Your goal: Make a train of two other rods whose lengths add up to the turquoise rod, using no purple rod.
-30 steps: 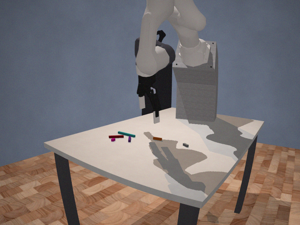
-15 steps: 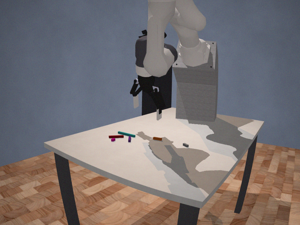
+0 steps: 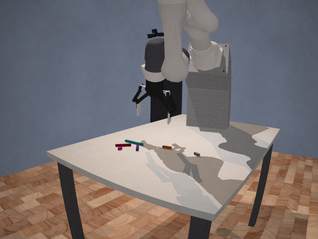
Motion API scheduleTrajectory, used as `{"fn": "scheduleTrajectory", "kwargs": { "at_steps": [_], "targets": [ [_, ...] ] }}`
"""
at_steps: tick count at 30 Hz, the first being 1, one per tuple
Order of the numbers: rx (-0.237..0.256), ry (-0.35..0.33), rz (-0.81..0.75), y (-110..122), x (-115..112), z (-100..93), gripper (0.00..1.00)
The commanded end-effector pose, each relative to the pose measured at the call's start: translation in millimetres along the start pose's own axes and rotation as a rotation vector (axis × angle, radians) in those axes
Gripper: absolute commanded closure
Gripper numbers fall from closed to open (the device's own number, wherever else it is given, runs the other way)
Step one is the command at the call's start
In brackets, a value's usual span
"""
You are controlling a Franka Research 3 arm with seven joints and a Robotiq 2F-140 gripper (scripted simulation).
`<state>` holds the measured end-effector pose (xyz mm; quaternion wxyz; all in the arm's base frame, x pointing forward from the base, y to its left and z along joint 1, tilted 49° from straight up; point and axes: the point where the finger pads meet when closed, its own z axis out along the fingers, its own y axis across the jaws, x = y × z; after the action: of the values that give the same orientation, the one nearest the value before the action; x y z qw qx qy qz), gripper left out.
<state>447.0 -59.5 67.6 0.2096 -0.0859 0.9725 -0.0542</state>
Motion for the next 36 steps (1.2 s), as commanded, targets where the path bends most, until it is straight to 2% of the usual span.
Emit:
{"fn": "scheduleTrajectory", "kwargs": {
  "at_steps": [1,12,14,19,36],
  "targets": [
    [0.026,-0.003,-0.165,-4,-2,-0.5,0.00],
    [0.071,0.007,-0.446,-10,-7,-1.4,0.00],
    [0.071,0.007,-0.446,-10,-7,-1.4,0.00],
    [0.096,0.009,-0.609,-12,-12,-2.1,0.00],
    [0.151,0.006,-0.993,-9,-29,-4.3,0.00]
  ]
}}
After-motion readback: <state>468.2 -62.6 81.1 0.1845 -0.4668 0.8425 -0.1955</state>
